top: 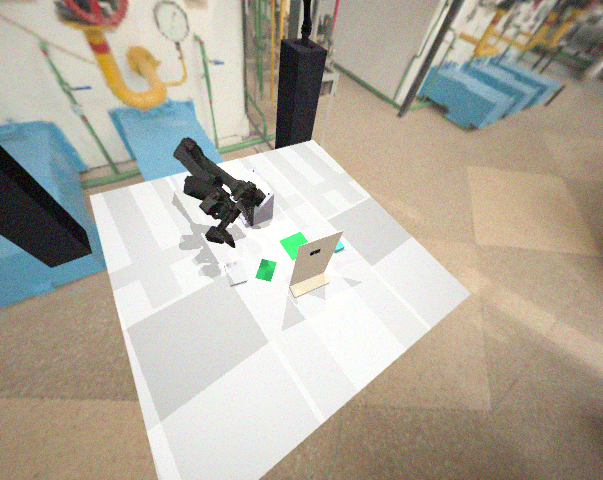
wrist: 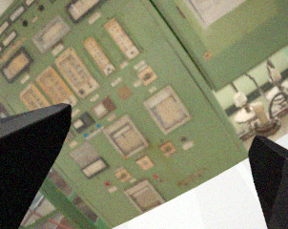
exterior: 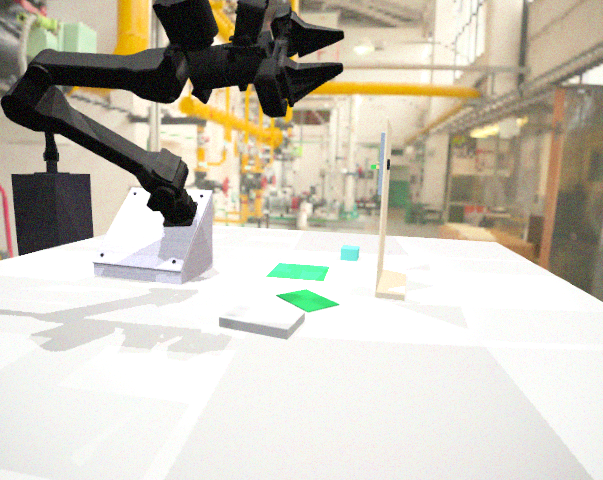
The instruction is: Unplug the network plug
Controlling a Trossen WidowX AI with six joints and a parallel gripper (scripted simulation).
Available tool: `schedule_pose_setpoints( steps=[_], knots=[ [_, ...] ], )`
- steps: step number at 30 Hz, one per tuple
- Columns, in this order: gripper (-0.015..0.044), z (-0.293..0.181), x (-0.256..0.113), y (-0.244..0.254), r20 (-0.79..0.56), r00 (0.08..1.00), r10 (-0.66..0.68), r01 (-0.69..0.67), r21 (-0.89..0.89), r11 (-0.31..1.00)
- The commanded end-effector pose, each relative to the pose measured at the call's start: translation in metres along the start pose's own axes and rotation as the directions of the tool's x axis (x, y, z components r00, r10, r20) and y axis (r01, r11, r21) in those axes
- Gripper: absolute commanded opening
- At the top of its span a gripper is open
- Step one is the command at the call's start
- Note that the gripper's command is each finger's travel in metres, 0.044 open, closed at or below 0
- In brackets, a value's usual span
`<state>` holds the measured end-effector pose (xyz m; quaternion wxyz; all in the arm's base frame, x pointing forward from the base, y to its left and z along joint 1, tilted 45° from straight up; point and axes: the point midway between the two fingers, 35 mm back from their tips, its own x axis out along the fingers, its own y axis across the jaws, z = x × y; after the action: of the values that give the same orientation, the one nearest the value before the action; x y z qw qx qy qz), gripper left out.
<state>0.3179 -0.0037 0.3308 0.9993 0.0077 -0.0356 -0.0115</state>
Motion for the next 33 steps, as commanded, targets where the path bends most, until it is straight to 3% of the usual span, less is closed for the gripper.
schedule_pose_setpoints(
  steps=[1, 10, 33],
  knots=[
    [0.0374, 0.0, 0.0, 0.0, 0.0, 1.0, 0.0, 0.0, 0.002, 1.0],
    [0.0156, -0.035, 0.019, 0.009, -0.039, 0.999, 0.009, -0.004, 0.131, 0.991],
    [0.0156, -0.153, 0.04, 0.043, -0.13, 0.991, 0.016, 0.036, 0.39, 0.92]
  ],
)
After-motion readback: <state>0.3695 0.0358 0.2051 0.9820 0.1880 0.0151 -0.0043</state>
